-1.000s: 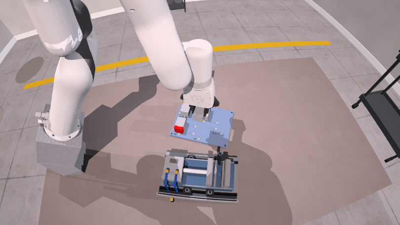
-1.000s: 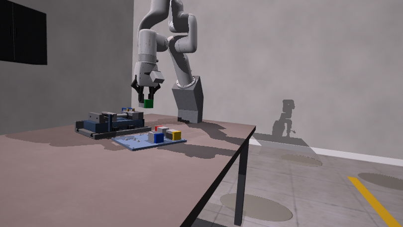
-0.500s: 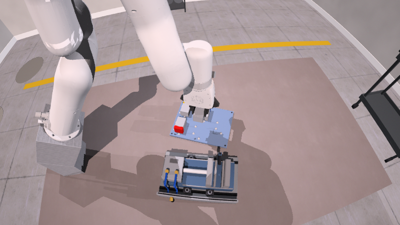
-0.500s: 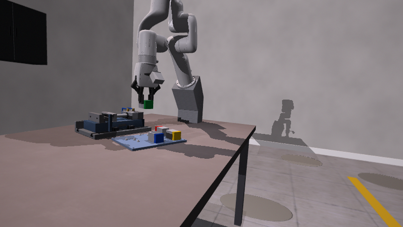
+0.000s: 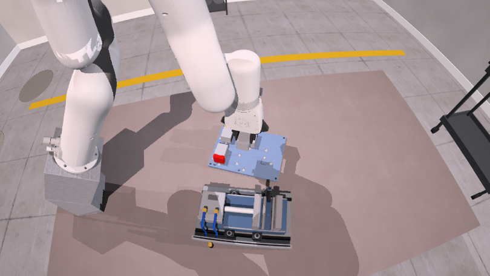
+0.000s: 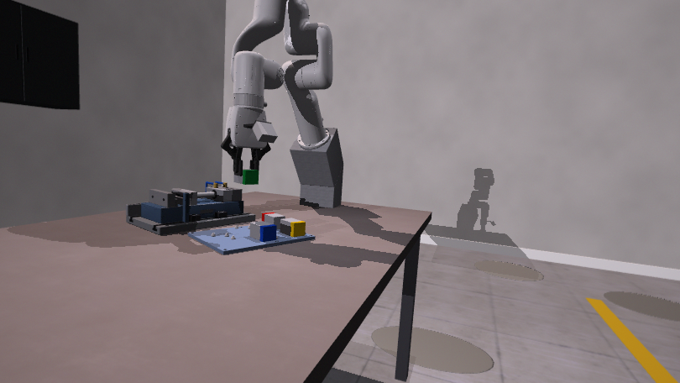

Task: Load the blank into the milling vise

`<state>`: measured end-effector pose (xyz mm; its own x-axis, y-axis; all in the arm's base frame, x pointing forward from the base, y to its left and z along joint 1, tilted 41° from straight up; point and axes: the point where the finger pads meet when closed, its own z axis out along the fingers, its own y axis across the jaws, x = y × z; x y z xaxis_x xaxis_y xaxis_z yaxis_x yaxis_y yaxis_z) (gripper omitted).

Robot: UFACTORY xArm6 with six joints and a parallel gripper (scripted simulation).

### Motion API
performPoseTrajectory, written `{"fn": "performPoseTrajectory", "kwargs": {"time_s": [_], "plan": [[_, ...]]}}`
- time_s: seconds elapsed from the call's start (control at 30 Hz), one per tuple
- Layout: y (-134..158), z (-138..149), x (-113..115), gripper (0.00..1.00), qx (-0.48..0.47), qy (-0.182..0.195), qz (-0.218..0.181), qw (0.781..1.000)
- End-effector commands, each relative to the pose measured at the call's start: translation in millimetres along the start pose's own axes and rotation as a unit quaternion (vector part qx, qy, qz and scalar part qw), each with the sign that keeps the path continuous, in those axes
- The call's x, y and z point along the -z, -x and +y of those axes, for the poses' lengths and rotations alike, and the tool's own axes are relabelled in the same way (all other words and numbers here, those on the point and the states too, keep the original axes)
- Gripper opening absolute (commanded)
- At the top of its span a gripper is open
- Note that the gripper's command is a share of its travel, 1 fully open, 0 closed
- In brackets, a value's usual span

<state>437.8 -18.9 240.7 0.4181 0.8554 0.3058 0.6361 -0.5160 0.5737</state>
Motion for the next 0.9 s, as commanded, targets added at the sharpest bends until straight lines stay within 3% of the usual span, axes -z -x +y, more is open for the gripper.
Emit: {"fn": "performPoseTrajectory", "kwargs": {"time_s": [0.0, 0.77, 0.87], "plan": [[-0.7, 1.1, 0.1, 0.00, 0.000, 0.001, 0.001, 1.000], [-0.6, 1.2, -0.7, 0.00, 0.000, 0.001, 0.001, 1.000], [-0.6, 1.2, -1.0, 0.00, -0.034, 0.001, 0.001, 0.999]]}}
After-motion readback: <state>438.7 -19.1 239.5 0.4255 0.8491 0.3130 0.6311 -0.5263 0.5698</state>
